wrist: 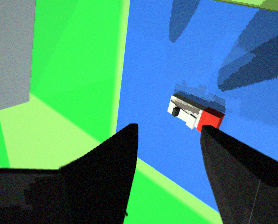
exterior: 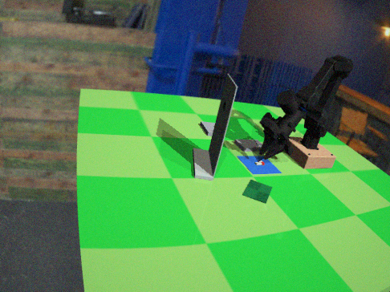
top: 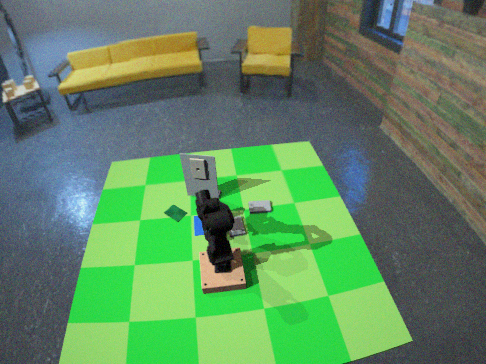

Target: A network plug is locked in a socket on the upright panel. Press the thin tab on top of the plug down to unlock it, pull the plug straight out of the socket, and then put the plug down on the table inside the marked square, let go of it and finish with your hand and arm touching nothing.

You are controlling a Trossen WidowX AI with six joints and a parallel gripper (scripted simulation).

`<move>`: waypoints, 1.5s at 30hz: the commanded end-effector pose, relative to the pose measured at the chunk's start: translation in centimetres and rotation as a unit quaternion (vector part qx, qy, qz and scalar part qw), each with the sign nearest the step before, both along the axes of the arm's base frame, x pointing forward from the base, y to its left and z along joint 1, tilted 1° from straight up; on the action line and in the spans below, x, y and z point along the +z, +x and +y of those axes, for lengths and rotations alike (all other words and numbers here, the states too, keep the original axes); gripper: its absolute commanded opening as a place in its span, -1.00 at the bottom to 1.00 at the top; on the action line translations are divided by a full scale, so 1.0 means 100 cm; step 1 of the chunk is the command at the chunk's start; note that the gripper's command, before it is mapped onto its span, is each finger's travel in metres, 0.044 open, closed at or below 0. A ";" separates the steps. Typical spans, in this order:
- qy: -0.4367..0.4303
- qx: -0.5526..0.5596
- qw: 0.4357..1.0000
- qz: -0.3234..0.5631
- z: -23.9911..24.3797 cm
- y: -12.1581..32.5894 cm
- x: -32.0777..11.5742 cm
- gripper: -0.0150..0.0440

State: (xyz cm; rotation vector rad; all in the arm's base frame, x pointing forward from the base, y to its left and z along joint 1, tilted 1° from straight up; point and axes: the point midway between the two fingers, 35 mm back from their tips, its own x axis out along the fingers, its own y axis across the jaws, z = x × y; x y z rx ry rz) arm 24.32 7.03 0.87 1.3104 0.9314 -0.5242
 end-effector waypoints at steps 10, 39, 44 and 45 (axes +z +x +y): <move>0.000 0.000 1.000 -0.001 -0.001 -0.004 0.008 0.04; 0.000 0.000 1.000 -0.001 -0.001 -0.002 0.046 0.04; 0.000 0.000 1.000 -0.001 -0.002 -0.003 0.054 0.04; 0.000 0.000 1.000 -0.001 -0.002 -0.003 0.056 0.04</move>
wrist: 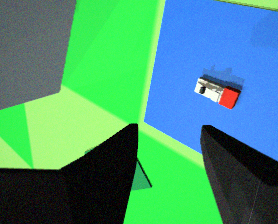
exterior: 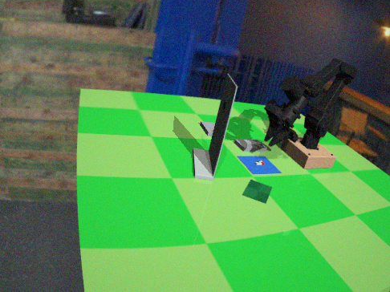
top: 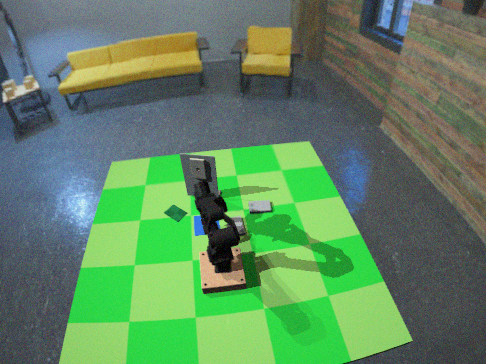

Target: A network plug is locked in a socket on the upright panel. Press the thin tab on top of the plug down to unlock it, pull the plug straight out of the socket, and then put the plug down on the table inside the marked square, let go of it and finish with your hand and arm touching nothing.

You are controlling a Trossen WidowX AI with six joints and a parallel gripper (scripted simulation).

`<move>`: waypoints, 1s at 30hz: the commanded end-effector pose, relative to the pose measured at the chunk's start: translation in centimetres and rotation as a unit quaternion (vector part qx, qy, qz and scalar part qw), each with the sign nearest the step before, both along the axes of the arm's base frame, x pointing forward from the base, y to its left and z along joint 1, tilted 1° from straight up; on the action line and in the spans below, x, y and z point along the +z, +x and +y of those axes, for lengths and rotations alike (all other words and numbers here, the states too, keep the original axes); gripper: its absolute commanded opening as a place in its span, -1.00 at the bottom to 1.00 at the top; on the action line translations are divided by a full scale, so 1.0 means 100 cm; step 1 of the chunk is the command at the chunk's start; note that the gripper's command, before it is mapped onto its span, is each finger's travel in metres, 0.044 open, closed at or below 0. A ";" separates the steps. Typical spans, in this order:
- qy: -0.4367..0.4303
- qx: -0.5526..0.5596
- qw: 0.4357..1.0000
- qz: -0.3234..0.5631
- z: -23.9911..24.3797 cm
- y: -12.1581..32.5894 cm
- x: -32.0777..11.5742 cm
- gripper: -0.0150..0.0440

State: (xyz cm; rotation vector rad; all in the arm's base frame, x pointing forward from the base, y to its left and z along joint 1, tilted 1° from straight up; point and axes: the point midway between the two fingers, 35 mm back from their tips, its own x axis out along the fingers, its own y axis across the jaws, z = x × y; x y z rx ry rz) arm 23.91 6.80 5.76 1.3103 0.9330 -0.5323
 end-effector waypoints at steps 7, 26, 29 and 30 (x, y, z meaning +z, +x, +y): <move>0.001 0.002 1.000 -0.004 0.000 0.000 0.018 0.04; 0.000 0.000 1.000 0.000 -0.003 -0.007 0.042 0.04; 0.000 0.000 1.000 0.000 -0.002 -0.005 0.050 0.04; 0.000 0.000 1.000 0.000 -0.002 -0.005 0.053 0.04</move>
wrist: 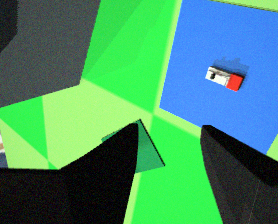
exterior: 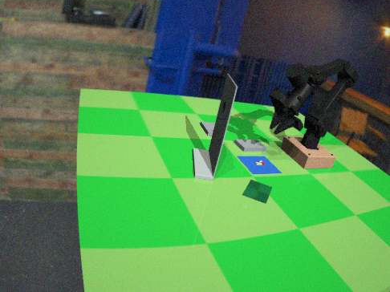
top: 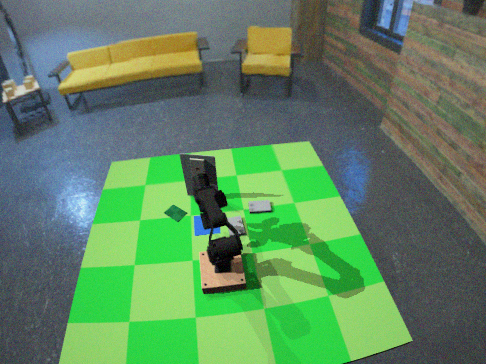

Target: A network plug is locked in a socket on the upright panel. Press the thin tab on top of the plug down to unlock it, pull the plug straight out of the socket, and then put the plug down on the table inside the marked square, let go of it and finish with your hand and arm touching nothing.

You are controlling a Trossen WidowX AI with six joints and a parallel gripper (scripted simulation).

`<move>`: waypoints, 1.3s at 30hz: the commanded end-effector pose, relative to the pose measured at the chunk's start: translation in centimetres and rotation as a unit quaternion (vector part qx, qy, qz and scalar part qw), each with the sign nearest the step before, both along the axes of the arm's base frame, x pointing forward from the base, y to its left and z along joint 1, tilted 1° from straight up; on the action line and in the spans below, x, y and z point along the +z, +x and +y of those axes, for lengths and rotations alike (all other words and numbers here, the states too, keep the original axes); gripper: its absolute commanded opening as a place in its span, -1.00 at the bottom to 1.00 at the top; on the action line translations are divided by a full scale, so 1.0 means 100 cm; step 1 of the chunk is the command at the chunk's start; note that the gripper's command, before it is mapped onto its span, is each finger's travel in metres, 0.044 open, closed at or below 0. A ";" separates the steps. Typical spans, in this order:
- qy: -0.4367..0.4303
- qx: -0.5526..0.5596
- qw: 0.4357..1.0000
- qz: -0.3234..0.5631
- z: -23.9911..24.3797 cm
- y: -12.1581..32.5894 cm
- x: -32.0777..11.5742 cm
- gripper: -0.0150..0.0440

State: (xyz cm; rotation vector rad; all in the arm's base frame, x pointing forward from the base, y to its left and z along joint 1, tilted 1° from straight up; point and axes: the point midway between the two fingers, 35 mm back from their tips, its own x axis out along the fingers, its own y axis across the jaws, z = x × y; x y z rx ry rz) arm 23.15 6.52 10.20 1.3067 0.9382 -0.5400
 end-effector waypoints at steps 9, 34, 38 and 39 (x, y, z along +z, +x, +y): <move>0.002 0.001 1.000 -0.006 0.001 0.005 0.037 0.04; 0.002 0.003 1.000 -0.008 -0.001 -0.001 0.104 0.22; 0.002 0.003 1.000 -0.008 -0.001 -0.001 0.104 0.57; 0.002 0.003 1.000 -0.008 -0.001 -0.001 0.104 0.66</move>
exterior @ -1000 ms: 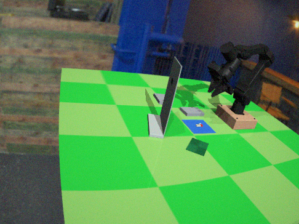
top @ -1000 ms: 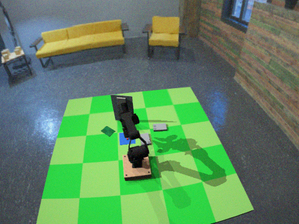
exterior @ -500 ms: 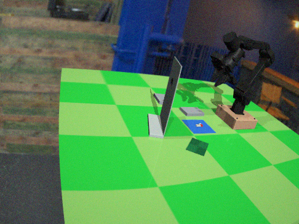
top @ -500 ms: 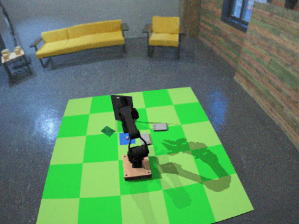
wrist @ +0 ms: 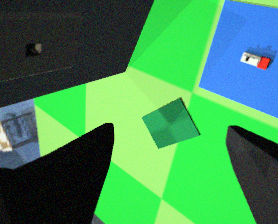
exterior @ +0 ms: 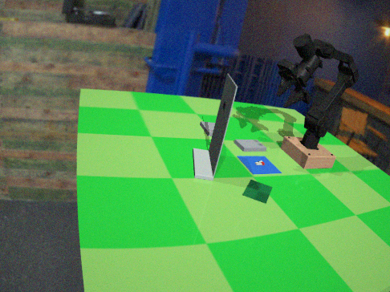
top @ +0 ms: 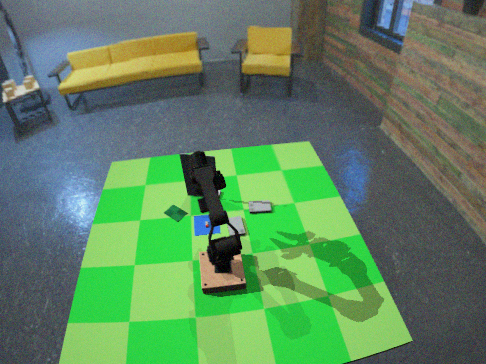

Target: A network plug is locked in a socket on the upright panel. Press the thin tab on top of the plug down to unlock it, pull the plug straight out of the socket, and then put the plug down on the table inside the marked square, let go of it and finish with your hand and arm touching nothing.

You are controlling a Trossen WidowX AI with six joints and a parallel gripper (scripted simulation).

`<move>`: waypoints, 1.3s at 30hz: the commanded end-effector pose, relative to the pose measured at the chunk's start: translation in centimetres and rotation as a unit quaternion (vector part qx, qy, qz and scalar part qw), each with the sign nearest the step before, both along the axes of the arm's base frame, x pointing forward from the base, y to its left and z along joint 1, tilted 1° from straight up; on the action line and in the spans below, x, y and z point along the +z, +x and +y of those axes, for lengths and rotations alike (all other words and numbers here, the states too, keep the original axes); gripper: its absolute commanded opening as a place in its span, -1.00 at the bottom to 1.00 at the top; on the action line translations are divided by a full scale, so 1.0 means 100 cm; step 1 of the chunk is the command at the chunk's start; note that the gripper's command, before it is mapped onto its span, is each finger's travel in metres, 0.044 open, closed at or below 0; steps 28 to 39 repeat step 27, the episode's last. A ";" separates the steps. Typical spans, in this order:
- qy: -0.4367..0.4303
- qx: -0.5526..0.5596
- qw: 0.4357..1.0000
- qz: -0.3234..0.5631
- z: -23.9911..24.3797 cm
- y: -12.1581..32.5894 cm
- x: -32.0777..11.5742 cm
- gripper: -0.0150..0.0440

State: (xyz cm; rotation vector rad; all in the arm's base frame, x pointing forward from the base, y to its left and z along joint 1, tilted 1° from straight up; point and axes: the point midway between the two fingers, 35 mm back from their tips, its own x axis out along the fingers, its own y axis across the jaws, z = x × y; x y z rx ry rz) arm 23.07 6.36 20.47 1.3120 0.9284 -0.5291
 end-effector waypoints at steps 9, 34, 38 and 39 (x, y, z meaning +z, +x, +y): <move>0.001 0.003 1.000 -0.001 0.001 0.000 0.002 1.00; 0.001 0.003 1.000 -0.001 0.001 0.000 0.002 1.00; 0.001 0.003 1.000 -0.001 0.001 0.000 0.002 1.00; 0.001 0.003 1.000 -0.001 0.001 0.000 0.002 1.00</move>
